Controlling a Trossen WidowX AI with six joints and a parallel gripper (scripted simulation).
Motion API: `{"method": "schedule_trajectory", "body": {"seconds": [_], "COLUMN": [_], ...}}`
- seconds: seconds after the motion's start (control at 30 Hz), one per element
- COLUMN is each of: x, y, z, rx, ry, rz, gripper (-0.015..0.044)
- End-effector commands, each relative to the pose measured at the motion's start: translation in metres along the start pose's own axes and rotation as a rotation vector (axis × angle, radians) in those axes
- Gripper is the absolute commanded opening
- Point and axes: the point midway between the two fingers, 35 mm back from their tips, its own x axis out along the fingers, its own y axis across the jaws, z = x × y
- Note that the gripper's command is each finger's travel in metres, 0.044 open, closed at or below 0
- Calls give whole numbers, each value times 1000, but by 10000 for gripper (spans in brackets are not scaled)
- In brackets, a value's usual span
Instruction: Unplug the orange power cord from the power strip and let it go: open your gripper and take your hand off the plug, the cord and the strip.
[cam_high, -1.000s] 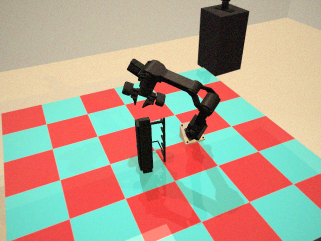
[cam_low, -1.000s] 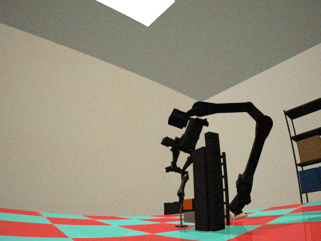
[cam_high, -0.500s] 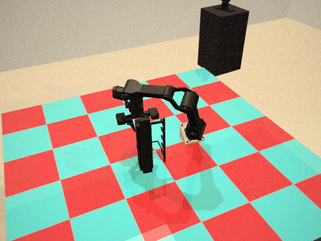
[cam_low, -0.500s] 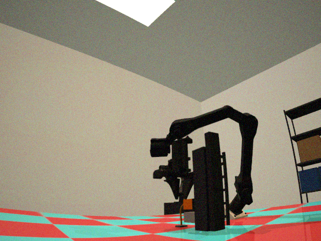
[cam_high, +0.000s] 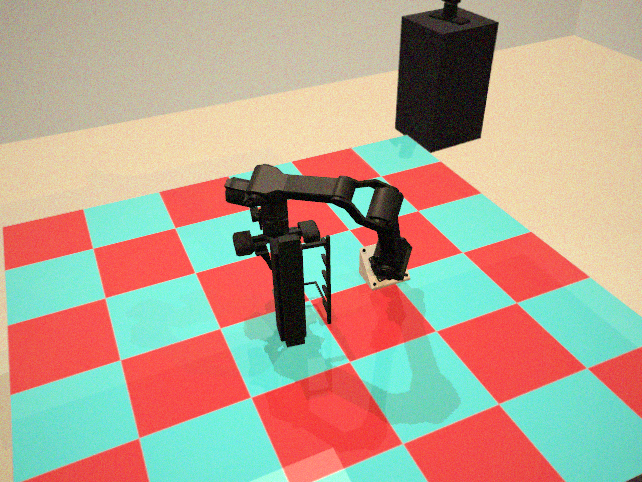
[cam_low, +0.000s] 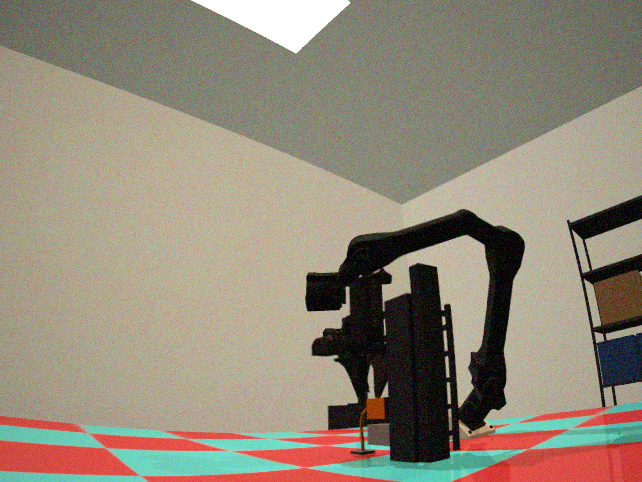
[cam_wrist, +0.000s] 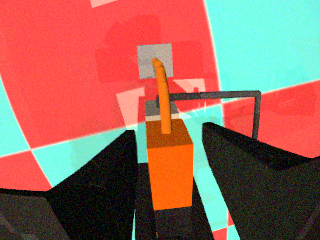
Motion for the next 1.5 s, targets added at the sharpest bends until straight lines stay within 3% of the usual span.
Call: {"method": "schedule_trajectory", "body": {"seconds": [0.0,0.77,0.9,1.17,1.47], "x": [1,13,10,10,10], "y": [0,0,0,0,1], "z": [-8,-20,-19,-19,-9], "rx": [4,4,0,0,1], "ry": [5,7,2,2,1], "rz": [-1,-1,-2,-2,-1], "gripper": [160,160,55,2,0]}}
